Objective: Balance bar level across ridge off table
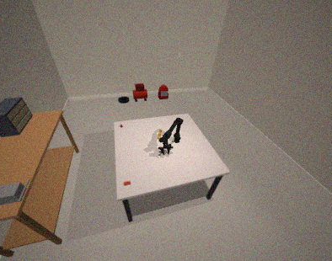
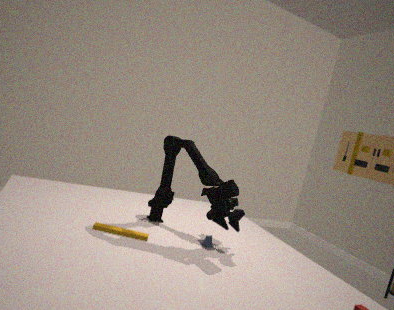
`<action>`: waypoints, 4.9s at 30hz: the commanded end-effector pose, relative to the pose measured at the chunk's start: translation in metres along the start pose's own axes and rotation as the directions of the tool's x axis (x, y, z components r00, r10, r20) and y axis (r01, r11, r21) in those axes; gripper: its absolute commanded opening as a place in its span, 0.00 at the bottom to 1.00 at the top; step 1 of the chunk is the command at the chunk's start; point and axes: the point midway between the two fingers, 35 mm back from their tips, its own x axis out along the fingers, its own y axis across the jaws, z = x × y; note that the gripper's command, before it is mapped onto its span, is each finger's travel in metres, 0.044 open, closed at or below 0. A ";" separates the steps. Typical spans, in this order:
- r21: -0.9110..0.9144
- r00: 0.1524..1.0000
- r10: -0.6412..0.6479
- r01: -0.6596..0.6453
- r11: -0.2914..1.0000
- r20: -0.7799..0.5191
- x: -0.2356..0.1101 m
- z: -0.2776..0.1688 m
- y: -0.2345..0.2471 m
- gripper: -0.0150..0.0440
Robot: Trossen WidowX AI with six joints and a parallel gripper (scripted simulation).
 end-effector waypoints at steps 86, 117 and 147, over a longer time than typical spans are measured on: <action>0.550 0.719 0.295 0.144 0.822 -0.629 -0.292 -0.282 0.088 0.79; 0.550 0.719 0.295 0.144 0.822 -0.629 -0.243 -0.324 0.108 0.79; 0.552 0.721 0.294 0.146 0.821 -0.627 -0.246 -0.322 0.106 0.28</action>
